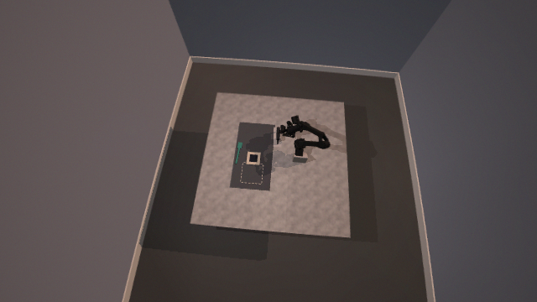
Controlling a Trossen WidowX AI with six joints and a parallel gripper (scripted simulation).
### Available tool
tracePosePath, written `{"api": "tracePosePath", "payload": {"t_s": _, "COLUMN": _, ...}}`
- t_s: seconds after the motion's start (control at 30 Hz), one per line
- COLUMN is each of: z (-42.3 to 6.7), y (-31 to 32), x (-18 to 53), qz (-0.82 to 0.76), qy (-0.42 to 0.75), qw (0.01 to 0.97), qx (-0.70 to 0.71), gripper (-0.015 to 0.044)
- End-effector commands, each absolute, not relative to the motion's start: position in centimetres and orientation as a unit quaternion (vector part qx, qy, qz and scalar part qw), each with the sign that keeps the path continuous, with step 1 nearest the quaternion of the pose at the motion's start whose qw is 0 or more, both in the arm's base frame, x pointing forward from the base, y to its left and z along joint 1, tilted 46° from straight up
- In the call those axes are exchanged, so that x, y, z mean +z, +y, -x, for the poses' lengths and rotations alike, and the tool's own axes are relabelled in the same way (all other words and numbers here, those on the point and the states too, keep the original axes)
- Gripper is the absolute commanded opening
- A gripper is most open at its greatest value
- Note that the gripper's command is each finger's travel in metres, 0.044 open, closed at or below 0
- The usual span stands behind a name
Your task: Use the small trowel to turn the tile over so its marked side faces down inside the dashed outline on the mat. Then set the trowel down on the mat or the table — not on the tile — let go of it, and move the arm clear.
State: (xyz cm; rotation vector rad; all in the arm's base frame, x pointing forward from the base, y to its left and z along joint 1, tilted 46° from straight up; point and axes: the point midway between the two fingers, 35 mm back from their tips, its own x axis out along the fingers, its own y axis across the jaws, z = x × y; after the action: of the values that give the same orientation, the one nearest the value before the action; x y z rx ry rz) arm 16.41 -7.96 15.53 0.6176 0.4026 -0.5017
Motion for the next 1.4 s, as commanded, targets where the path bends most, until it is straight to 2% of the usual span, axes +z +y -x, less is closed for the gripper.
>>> {"api": "tracePosePath", "payload": {"t_s": 0.0, "z": -16.3, "y": -8.0, "x": 15.1, "qz": -0.323, "qy": 0.176, "qw": 0.897, "qx": -0.244, "gripper": 0.03}}
{"api": "tracePosePath", "payload": {"t_s": 1.37, "z": -21.1, "y": -9.8, "x": 12.2, "qz": -0.325, "qy": 0.177, "qw": 0.896, "qx": -0.247, "gripper": 0.03}}
